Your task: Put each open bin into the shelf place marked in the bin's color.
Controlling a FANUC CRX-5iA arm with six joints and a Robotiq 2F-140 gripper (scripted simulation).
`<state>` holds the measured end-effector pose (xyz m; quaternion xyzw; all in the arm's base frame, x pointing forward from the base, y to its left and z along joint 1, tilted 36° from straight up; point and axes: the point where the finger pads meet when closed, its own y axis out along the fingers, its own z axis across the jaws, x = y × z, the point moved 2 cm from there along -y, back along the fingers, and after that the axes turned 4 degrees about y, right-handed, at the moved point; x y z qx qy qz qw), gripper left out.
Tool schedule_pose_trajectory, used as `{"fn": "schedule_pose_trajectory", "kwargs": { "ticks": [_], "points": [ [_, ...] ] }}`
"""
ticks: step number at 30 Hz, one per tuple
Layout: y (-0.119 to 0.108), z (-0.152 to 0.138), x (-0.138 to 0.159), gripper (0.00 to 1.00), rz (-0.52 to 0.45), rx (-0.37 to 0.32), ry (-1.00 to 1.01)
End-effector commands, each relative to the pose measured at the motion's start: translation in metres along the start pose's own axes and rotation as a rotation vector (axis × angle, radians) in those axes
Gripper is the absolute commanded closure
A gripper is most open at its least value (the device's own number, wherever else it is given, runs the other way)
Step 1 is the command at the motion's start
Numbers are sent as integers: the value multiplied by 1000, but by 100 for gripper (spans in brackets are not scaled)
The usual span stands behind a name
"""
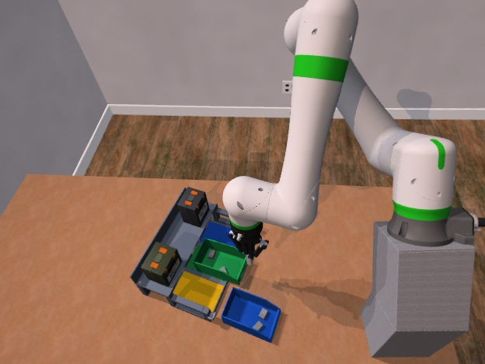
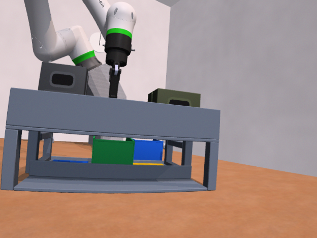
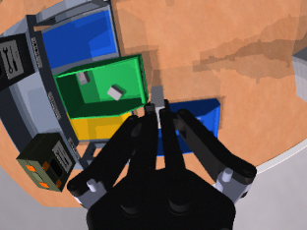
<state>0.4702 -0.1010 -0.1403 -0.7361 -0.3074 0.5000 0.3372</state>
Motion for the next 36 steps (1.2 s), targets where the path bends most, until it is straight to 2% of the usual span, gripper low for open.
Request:
{"fn": "schedule_pose_trajectory", "kwargs": {
  "ticks": [1, 21, 36],
  "points": [
    [0, 0, 0, 100, 0, 0, 0],
    [14, 0, 0, 100, -1, 3, 1],
    [57, 0, 1, 100, -1, 3, 1]
  ]
}}
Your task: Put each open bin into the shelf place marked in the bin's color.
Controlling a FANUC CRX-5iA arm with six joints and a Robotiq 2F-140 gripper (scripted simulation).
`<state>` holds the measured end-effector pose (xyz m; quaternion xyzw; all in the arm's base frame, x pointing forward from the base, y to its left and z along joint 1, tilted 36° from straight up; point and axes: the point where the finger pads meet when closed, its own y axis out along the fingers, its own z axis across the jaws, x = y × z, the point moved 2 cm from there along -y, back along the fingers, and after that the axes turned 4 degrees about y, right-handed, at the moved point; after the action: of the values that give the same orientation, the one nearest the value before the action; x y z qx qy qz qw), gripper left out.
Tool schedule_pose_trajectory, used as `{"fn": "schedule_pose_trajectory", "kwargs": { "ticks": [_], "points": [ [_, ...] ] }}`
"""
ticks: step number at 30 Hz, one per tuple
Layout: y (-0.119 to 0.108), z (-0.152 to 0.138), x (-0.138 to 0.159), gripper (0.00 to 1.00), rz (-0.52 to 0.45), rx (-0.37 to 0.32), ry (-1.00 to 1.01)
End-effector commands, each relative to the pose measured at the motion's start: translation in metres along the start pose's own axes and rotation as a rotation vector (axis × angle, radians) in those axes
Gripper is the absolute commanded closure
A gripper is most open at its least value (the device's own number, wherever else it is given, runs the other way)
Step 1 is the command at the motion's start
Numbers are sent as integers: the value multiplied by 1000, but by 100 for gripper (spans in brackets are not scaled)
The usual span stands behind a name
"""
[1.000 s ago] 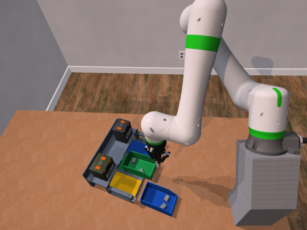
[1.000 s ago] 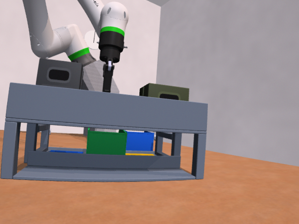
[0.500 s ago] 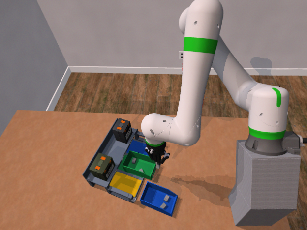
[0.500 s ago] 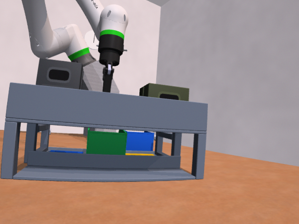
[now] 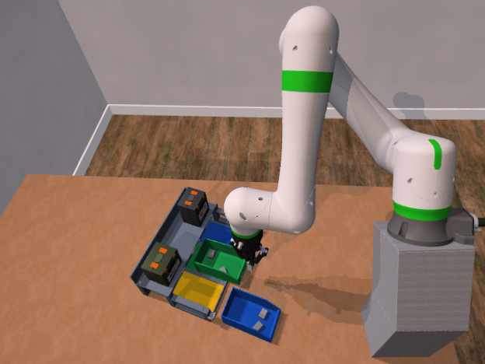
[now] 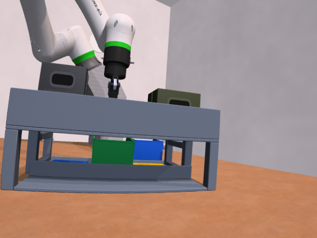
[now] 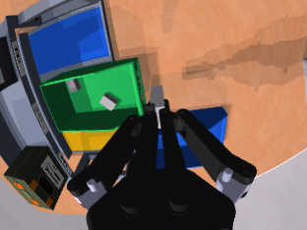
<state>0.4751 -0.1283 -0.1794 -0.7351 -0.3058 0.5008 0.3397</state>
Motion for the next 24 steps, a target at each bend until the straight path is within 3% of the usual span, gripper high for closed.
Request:
{"fn": "schedule_pose_trajectory", "kwargs": {
  "ticks": [1, 16, 24],
  "points": [
    [9, 0, 0, 100, -1, -3, 1],
    [51, 0, 1, 100, -1, -3, 1],
    [61, 0, 1, 100, -1, -3, 1]
  ]
}}
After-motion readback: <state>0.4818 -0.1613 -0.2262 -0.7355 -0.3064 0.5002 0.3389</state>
